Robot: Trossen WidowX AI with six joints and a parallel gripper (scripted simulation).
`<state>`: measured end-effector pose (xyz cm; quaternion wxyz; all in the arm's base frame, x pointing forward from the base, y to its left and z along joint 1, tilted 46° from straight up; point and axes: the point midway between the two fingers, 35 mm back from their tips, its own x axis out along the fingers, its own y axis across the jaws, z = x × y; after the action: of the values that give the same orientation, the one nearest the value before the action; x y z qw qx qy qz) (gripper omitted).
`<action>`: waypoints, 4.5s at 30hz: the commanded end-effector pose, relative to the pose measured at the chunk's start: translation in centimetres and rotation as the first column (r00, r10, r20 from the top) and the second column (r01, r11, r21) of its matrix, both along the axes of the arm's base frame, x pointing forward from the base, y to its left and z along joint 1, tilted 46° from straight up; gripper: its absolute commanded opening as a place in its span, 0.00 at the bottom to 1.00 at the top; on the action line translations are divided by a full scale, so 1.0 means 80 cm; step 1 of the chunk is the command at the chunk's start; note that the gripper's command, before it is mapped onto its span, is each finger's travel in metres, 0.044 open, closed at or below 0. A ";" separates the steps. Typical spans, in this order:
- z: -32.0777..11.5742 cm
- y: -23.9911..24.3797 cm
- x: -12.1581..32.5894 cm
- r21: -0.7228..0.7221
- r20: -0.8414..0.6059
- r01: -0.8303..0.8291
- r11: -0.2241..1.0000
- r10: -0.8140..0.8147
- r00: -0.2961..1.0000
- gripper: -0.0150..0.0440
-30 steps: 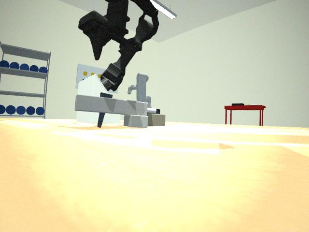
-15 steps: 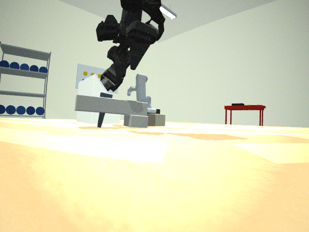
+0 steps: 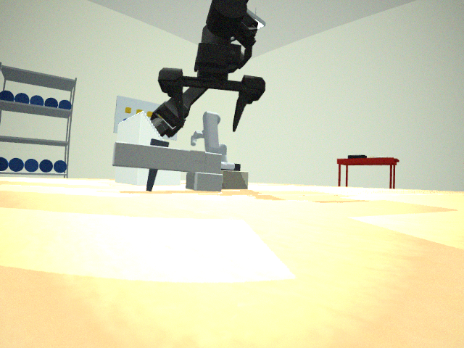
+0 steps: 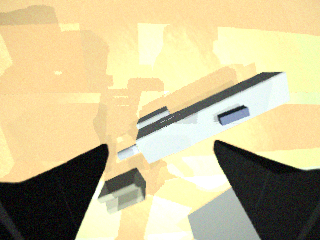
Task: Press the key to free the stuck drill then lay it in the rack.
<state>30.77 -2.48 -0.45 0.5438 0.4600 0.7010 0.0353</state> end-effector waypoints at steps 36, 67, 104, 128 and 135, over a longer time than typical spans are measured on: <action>0.025 0.104 -0.003 -0.703 0.643 -0.653 0.280 0.642 -0.417 1.00; -0.022 0.132 -0.005 -0.703 0.644 -0.653 0.281 0.642 -0.417 1.00; -0.022 0.142 -0.004 -0.703 0.644 -0.654 0.281 0.641 -0.417 0.25; 0.010 0.171 0.007 -0.703 0.645 -0.653 0.282 0.640 -0.417 0.25; 0.005 0.170 0.004 -0.702 0.644 -0.656 0.277 0.640 -0.419 0.52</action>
<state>31.16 11.13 0.04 0.6831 -0.1907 0.3333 0.6212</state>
